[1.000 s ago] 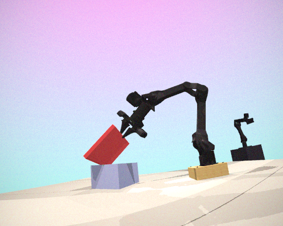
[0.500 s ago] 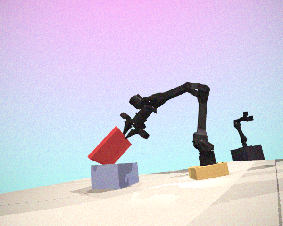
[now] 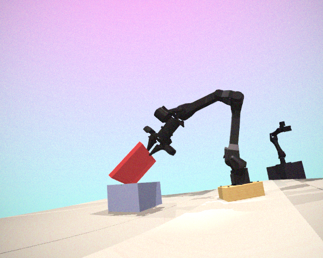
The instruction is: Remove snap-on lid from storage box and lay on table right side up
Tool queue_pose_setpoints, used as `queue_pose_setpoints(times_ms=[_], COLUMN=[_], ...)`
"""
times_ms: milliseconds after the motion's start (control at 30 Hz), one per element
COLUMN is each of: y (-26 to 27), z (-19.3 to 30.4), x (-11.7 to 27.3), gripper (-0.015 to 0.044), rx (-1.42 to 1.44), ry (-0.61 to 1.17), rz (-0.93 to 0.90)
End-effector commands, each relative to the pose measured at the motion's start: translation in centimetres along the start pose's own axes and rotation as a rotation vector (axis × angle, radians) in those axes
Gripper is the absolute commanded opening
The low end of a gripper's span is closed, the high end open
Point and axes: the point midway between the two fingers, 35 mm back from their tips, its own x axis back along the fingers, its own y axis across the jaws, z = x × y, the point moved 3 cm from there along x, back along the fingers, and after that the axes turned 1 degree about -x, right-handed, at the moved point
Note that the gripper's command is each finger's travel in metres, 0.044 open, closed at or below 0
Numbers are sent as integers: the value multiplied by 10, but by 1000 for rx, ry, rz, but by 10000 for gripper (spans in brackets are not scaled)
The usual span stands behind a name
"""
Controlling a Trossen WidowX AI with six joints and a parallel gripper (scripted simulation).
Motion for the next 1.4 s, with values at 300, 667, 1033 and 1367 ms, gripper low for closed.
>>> queue_pose_setpoints(times_ms=[300, 667, 1033, 1367], y=[0, -1, -1, -1], z=[-29, -51, -73, -93], x=[4, 5, 6, 7], gripper=[0, 0, 0, 0], rx=[5, 6, 8, 9], ry=[-6, -8, -9, -10], rz=[-5, -4, -4, -4])
